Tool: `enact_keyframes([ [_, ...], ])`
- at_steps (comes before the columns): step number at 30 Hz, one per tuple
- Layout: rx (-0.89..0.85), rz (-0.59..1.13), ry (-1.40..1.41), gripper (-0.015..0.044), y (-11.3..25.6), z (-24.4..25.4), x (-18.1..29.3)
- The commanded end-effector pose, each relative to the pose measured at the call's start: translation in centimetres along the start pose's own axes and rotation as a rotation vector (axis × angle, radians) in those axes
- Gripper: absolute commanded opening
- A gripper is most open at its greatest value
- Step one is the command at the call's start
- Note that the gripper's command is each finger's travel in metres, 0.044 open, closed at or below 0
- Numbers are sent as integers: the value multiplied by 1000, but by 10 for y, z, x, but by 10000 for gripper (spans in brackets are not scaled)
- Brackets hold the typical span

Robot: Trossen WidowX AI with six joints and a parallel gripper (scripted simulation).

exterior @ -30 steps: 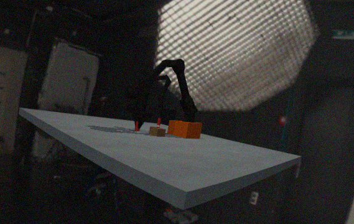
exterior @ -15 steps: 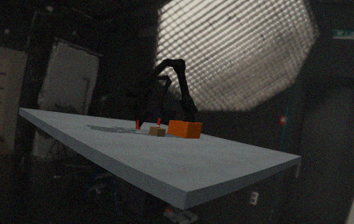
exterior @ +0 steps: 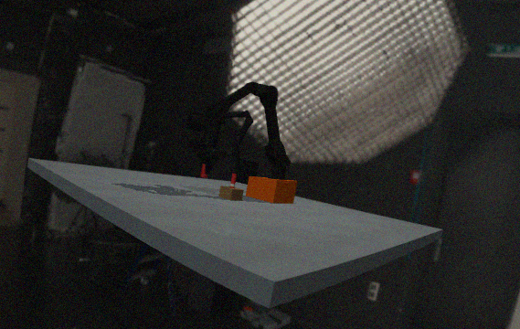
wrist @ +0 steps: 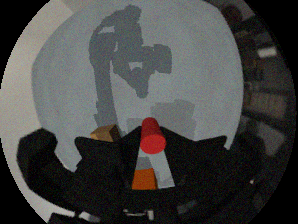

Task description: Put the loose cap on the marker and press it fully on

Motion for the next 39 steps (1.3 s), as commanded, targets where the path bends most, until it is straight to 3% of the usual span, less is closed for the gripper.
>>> enact_keyframes([
  [1,0,0,-4,0,6,5,0],
  [39,-10,4,-5,0,68,116,54],
])
Point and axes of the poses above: the point midway between the two fingers, 35 mm back from their tips, its own y axis back along the fingers, its own z axis across the jaws, x = y × z, the point moved 7 cm from there along y, back along the fingers, and after that the axes turned 6 degrees about y, right-handed, at the moved point
